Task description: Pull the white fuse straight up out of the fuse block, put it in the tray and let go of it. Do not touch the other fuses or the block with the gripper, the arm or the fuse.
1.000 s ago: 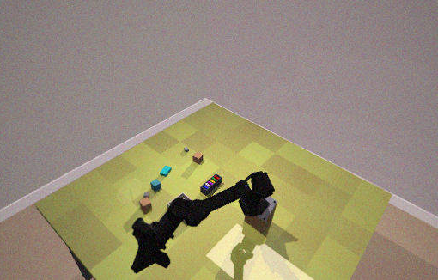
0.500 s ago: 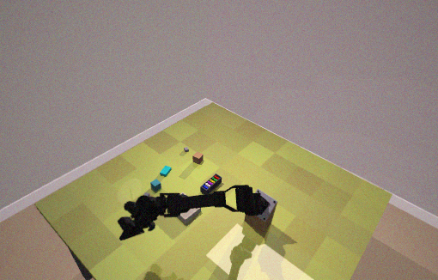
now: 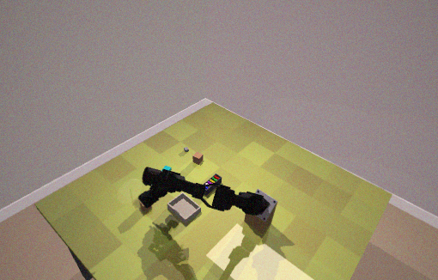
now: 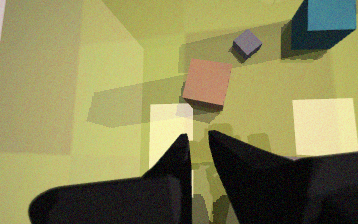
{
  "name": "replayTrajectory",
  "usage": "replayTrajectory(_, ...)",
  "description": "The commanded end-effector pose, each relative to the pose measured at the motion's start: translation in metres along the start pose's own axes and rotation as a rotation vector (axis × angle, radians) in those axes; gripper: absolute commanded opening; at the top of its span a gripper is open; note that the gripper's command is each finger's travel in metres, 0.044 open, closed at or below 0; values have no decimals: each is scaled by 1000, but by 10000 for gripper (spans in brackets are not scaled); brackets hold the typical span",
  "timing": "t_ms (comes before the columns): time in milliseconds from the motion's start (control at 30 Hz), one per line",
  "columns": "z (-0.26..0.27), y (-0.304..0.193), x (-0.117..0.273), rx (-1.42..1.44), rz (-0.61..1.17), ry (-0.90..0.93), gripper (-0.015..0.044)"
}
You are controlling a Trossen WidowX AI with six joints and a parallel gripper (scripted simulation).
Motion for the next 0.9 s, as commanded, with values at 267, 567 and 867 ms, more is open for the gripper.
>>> replayTrajectory(267, -183, 24, 31, 17, 165, -338, 64)
replayTrajectory(567, -279, -5, 78, -46, 389, -354, 64)
replayTrajectory(867, -281, -6, 77, -47, 393, -352, 64)
Point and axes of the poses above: the point midway between the two fingers, 35 mm back from their tips, its own x axis back along the fingers, its own z axis across the jaws, y = z × x, the point moved 1 cm from there along x, back along the fingers, and after that the axes turned 15 degrees about -x, right-handed, at the moved point
